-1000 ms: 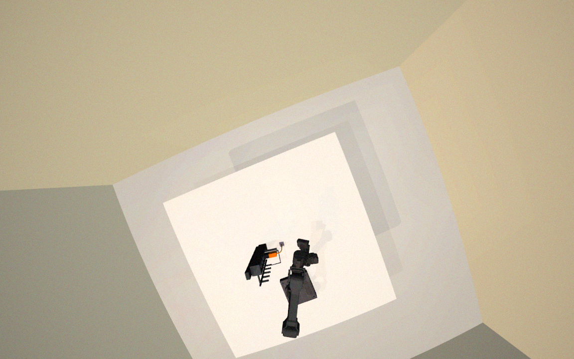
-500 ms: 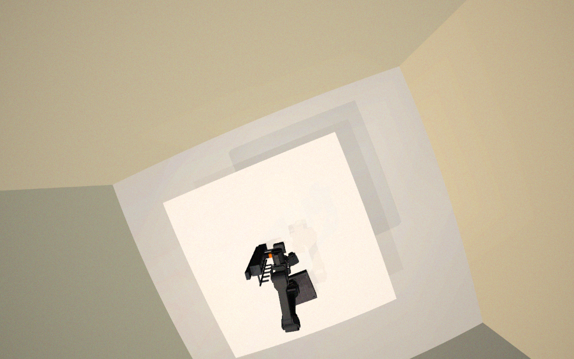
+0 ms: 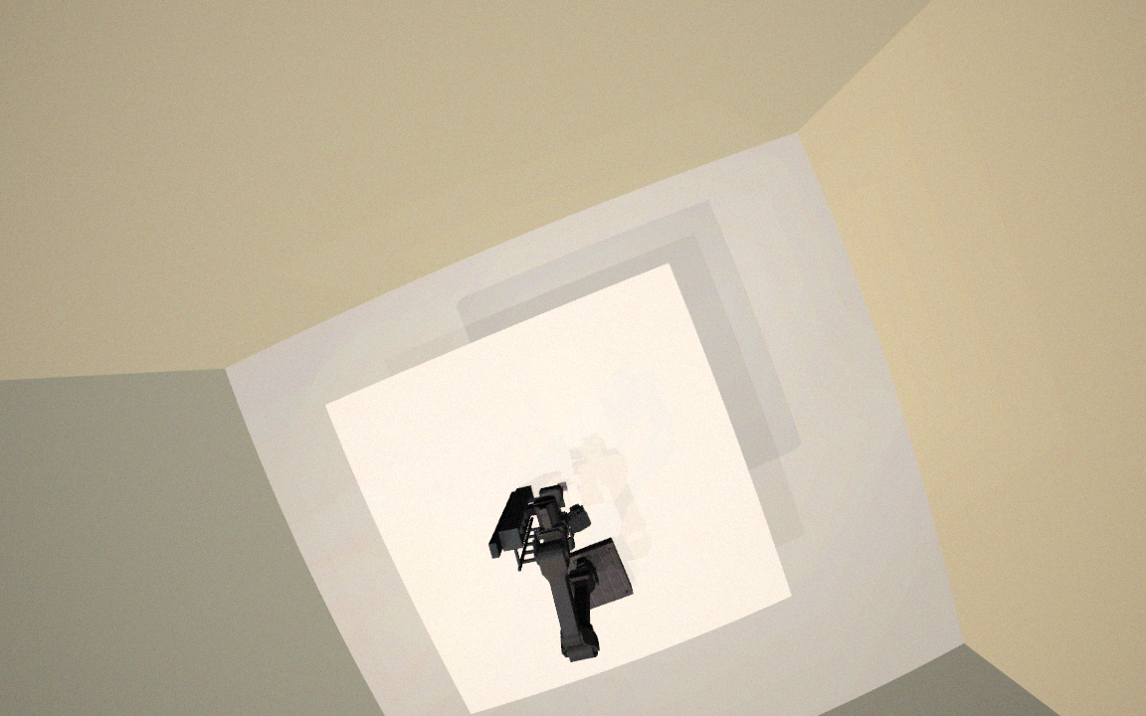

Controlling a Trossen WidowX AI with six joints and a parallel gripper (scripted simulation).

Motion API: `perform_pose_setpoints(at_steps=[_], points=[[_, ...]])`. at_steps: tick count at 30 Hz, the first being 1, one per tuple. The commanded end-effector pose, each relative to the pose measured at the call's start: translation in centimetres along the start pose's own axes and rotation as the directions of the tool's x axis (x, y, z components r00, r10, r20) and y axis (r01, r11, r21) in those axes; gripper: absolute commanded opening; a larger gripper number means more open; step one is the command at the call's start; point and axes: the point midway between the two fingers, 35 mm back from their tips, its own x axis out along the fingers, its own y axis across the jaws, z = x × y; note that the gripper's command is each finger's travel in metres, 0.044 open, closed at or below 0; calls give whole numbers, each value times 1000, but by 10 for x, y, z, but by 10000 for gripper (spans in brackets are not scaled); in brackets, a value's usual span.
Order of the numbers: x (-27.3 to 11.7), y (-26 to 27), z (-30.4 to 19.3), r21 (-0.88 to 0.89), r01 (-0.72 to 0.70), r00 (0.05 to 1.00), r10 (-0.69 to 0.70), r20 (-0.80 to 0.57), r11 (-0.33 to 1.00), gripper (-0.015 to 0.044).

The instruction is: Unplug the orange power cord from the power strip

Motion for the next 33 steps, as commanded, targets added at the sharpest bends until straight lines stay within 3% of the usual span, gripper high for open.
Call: perform_pose_setpoints(at_steps=[1, 31, 33], points=[[-1, 0, -7, 3, 0, 1000, 0, -3, 1000, 160], [11, -1, -33, 3, 0, 1000, 0, -6, 1000, 160], [9, -1, -33, -2, 1, 1000, -1, -9, 1000, 107]])
